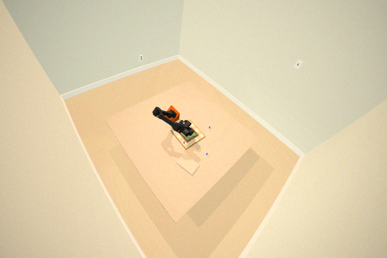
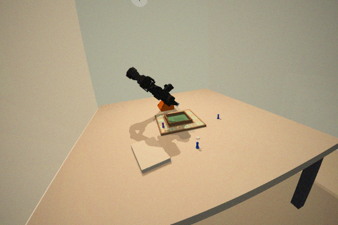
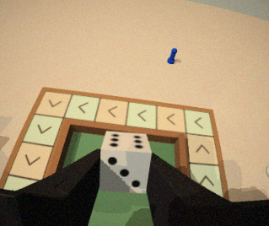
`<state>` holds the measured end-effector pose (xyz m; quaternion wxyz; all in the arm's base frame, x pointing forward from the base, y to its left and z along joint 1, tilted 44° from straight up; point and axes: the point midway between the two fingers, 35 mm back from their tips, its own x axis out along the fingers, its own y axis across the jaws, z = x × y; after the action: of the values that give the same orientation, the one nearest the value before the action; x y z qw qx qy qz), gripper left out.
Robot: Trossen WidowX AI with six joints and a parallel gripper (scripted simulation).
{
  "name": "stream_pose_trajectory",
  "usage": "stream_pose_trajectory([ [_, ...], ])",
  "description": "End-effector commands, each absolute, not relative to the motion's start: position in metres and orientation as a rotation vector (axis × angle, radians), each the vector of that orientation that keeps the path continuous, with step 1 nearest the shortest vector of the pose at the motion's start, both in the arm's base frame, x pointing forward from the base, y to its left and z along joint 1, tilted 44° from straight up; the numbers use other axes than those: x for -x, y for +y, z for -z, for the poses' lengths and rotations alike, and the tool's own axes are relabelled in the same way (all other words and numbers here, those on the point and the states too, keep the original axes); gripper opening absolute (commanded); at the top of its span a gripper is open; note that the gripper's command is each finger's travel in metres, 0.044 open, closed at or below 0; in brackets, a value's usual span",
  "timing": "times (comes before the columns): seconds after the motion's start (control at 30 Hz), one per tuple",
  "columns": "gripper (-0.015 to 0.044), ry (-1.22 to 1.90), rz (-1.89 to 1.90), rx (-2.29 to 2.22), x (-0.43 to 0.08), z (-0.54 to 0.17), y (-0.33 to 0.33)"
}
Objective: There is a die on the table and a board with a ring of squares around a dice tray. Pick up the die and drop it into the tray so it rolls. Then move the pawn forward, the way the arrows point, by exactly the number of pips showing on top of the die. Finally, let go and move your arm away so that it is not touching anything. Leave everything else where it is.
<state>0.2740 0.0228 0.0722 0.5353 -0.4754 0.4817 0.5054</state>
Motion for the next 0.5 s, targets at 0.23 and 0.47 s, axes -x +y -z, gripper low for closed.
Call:
stream_pose_trajectory([
  [0.23,0.0263,1.147,-1.204,1.130,-0.275,-0.082,0.032],
  [0.47,0.0440,1.225,-1.189,1.147,-0.273,-0.093,0.049],
])
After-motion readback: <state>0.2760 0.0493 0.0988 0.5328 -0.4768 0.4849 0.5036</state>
